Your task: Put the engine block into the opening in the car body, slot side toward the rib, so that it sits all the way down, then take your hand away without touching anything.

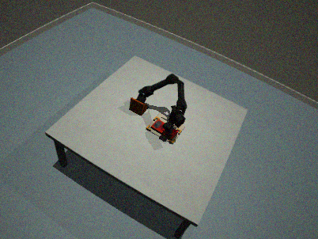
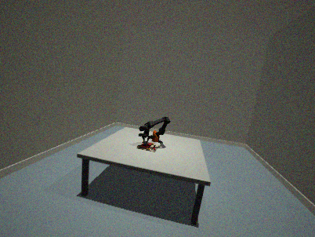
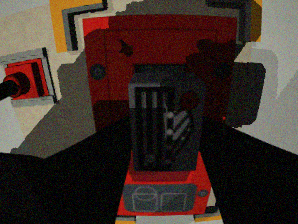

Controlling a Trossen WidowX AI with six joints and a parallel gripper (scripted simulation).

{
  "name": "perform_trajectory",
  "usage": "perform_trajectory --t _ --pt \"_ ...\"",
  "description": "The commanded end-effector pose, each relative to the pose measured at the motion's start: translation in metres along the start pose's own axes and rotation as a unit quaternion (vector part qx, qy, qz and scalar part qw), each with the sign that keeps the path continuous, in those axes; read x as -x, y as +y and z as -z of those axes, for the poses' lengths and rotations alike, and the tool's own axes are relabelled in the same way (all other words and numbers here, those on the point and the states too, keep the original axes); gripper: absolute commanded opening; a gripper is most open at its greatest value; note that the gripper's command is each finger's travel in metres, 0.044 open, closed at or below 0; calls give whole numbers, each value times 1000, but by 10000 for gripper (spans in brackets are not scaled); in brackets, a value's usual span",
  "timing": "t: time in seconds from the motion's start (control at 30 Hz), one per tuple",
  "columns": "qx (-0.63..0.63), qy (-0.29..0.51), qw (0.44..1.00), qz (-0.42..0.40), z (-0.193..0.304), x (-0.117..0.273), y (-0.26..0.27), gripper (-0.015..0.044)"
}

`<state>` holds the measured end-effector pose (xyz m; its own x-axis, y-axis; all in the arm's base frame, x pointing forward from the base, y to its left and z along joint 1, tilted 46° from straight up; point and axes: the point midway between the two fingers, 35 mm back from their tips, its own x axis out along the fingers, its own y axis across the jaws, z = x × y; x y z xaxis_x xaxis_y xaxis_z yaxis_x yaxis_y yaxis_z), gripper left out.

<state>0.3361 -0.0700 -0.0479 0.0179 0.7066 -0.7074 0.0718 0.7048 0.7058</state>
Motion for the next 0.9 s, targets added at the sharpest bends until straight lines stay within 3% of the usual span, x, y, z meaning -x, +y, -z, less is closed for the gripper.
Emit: perform_trajectory --t 0.0,0.87 --pt "2 -2 1000 -2 -1 0 0 159" --pt "-2 -2 1000 -2 -1 -4 0 159"
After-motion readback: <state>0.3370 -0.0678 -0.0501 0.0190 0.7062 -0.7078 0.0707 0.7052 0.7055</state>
